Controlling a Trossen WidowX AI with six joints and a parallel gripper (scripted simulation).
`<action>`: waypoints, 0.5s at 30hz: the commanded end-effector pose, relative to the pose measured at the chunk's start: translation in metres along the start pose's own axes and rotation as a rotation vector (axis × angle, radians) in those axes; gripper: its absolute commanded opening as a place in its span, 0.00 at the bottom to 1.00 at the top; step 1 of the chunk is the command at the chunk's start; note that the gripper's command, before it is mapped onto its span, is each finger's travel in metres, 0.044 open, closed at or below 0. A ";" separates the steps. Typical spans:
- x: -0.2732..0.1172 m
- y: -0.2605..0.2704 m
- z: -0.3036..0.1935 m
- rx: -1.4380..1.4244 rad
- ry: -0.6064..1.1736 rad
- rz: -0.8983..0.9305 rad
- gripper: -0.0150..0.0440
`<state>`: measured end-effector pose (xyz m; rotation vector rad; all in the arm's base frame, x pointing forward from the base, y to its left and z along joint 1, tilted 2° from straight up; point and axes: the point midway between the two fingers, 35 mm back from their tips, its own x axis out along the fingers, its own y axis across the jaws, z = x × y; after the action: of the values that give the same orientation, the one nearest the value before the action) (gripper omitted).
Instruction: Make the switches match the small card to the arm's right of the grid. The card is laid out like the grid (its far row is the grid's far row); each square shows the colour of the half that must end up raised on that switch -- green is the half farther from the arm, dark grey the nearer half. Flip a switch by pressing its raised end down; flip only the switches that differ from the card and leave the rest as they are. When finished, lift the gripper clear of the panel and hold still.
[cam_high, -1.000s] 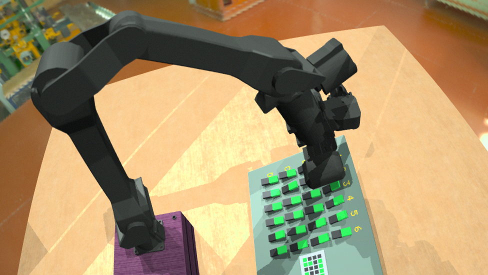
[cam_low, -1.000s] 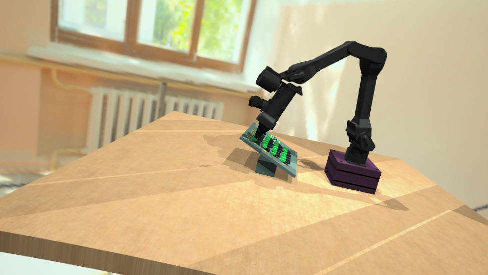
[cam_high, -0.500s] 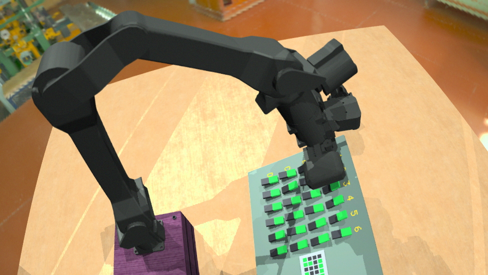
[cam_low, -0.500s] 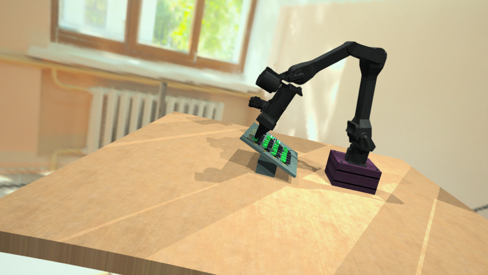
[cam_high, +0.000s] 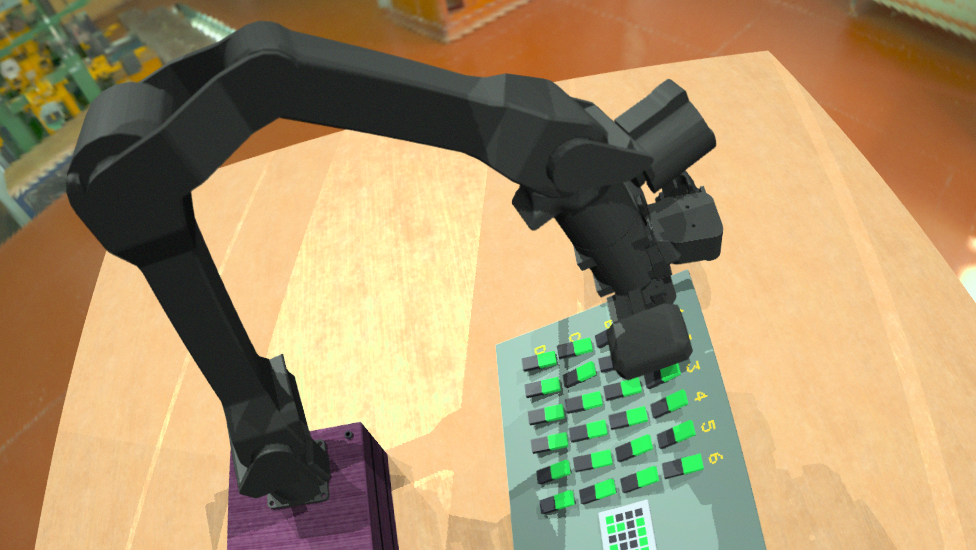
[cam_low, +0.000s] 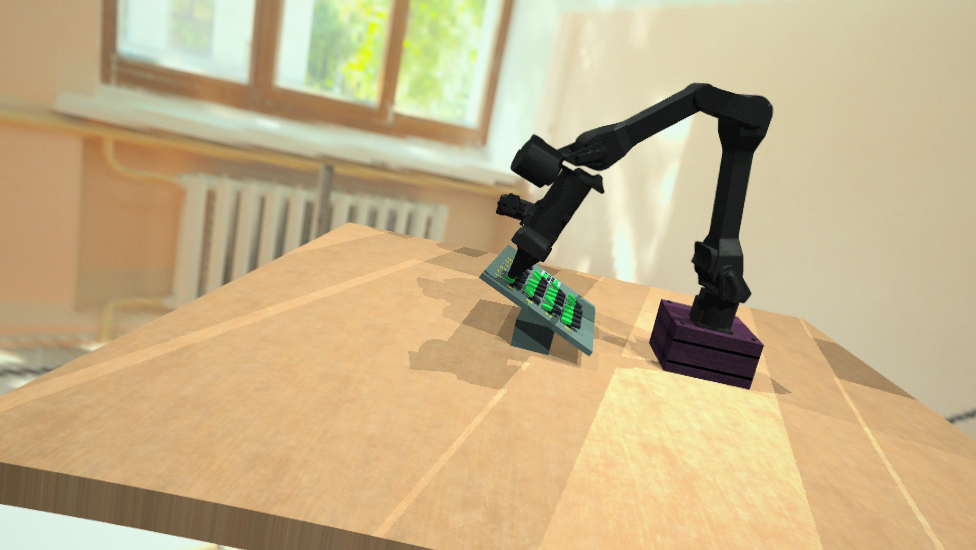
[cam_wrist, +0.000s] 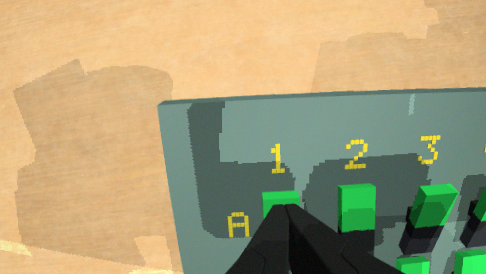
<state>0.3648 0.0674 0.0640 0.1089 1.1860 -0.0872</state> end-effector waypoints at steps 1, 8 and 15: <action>0.001 0.001 0.000 -0.003 0.002 0.006 0.25; -0.004 0.000 0.000 -0.003 0.000 0.000 0.25; -0.062 0.001 -0.003 -0.004 -0.021 0.006 0.25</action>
<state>0.3427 0.0688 0.1009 0.1009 1.1935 -0.0790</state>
